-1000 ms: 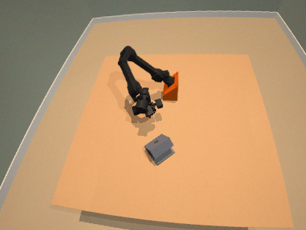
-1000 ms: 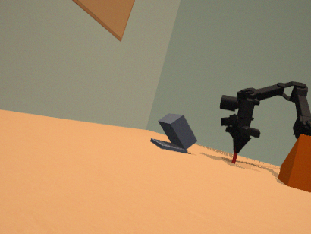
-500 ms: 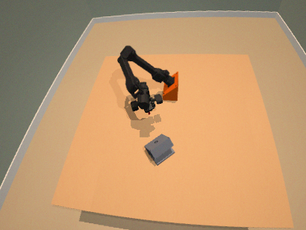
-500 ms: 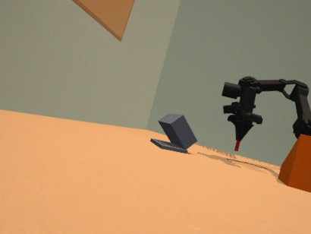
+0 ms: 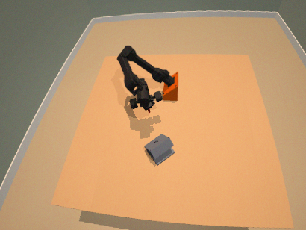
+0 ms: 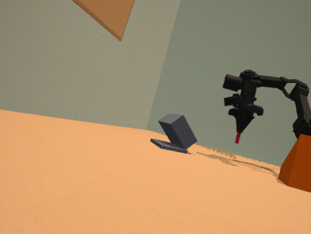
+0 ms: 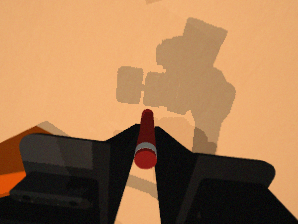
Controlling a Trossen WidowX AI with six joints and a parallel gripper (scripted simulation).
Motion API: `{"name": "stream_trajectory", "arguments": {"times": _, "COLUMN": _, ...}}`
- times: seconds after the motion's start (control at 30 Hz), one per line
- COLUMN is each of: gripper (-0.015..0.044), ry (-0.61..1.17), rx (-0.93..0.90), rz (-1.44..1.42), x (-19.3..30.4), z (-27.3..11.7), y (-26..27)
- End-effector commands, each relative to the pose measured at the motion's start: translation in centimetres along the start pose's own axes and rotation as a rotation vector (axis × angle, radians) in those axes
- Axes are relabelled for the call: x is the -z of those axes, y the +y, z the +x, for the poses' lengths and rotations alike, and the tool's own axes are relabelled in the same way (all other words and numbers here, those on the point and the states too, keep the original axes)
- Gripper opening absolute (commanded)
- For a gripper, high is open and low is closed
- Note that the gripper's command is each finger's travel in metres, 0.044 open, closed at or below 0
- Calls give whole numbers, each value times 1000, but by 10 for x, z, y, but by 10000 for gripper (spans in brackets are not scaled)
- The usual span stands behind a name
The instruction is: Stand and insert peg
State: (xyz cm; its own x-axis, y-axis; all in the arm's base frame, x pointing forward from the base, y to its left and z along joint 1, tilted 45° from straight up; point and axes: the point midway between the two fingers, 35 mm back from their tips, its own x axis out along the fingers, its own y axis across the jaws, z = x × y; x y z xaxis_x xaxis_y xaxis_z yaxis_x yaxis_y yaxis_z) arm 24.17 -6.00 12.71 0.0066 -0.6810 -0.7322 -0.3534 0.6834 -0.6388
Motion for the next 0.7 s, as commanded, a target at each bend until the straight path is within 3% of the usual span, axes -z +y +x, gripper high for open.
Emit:
{"name": "stream_trajectory", "arguments": {"times": 0.0, "gripper": 0, "ry": -40, "rx": -35, "rz": 0, "x": -9, "z": -3, "y": 0}}
{"name": "stream_trajectory", "arguments": {"times": 0.67, "gripper": 0, "ry": -245, "rx": -161, "rz": -16, "x": -50, "z": -13, "y": -7}}
